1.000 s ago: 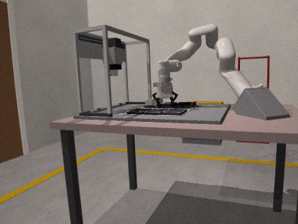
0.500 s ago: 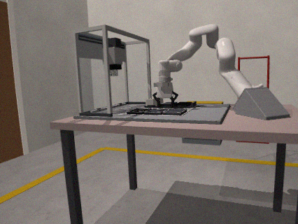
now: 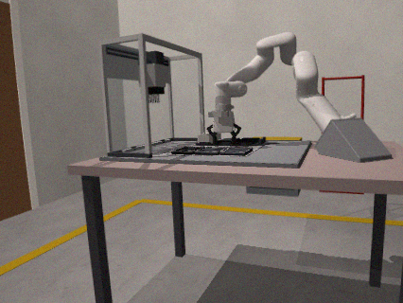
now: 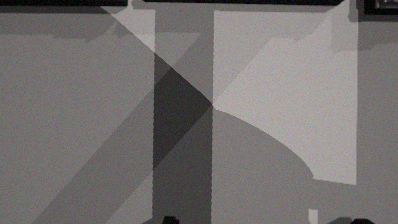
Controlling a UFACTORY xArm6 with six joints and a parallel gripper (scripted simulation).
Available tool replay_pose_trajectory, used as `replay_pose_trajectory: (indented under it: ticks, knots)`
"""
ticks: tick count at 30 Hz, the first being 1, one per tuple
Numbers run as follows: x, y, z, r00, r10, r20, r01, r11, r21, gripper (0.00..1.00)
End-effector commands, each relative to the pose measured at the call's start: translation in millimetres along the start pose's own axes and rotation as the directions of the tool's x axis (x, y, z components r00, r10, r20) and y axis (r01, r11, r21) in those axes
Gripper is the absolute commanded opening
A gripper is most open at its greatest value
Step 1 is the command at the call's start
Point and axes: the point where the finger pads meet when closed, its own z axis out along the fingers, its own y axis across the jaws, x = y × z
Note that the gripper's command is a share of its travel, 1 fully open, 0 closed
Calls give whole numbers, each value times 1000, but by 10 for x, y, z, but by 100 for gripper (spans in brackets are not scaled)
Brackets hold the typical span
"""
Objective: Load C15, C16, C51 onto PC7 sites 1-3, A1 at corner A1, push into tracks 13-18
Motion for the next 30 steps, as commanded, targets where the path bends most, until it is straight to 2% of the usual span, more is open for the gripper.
replay_pose_trajectory:
  ticks: [1, 30]
  knots:
    - [-19, 10, -7, 1000, 1, -1, -1, 1000, -2, 100]
    - [-62, 10, -7, 1000, 1, -1, -1, 1000, -2, 100]
